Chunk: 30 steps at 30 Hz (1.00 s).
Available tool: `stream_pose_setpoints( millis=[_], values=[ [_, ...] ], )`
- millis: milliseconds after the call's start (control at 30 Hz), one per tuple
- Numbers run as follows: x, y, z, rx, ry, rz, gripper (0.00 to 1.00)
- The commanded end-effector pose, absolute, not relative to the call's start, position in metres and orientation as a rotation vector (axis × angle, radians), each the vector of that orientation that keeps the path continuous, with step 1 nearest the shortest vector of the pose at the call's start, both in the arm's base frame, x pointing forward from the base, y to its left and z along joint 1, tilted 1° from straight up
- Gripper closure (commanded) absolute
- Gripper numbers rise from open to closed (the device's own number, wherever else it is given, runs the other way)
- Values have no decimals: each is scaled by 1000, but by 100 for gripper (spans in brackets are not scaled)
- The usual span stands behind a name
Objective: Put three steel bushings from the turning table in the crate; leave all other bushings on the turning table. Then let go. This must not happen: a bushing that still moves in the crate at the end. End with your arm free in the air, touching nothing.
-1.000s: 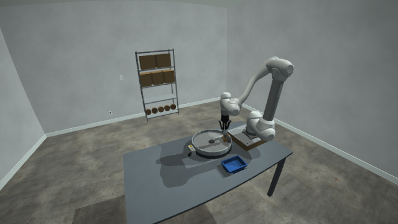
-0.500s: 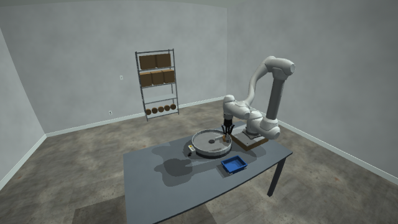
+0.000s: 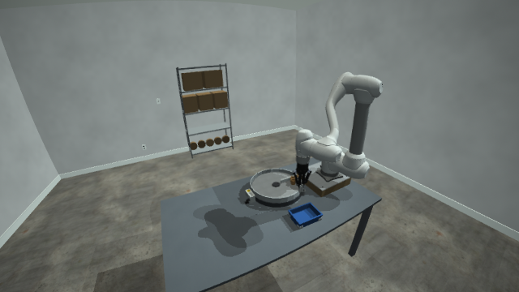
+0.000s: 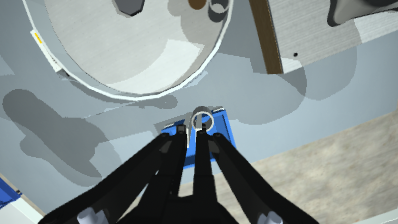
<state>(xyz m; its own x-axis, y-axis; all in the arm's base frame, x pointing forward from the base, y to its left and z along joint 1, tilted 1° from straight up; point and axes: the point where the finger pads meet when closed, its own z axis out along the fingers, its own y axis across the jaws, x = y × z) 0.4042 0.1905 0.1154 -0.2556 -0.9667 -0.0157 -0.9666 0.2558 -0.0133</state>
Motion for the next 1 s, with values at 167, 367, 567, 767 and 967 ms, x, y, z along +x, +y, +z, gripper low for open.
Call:
stream_pose_setpoints(
  millis=[167,367,567,767,967],
  values=[
    [423,258,114,-1900,2476,-15,100],
    [431,290,114,-1900,2476,-15,100],
    [432,296,114,-1900,2476,-15,100],
    [432,296,114,-1900,2476,-15,100],
    [432,296,114,-1900,2476,-15,100]
  ],
)
